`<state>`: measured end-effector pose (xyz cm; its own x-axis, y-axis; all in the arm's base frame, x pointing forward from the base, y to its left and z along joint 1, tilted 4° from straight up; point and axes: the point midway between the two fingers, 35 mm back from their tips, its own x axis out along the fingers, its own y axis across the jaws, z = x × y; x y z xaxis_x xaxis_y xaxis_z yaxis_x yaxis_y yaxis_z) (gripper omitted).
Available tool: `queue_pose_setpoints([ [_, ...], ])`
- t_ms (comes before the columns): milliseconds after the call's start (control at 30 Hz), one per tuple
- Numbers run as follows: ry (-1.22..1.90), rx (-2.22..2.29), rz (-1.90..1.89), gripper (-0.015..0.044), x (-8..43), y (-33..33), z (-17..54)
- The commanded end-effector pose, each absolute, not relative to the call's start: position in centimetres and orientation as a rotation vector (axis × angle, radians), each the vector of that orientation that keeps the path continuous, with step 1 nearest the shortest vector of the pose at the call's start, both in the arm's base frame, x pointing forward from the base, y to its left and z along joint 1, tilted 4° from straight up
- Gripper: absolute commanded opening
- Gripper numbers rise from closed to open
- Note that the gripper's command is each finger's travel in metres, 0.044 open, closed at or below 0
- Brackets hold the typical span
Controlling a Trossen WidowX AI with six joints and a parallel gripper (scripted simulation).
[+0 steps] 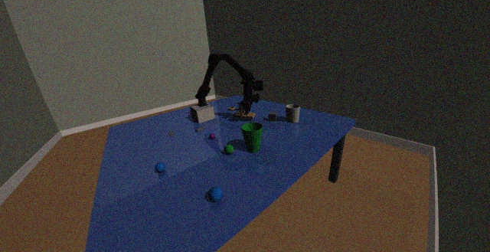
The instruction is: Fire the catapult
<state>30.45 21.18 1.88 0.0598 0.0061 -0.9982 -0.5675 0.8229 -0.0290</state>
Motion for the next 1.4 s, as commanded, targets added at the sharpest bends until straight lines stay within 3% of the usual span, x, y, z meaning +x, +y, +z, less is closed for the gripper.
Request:
queue_pose_setpoints([
  [0,1.418,-0.463,0.465,0.0,30.9,21.6,4.8],
  [1333,1.425,-0.466,0.465,0.0,31.4,21.8,0.0],
  [1367,1.425,-0.466,0.465,0.0026,31.4,21.8,0.0],
])
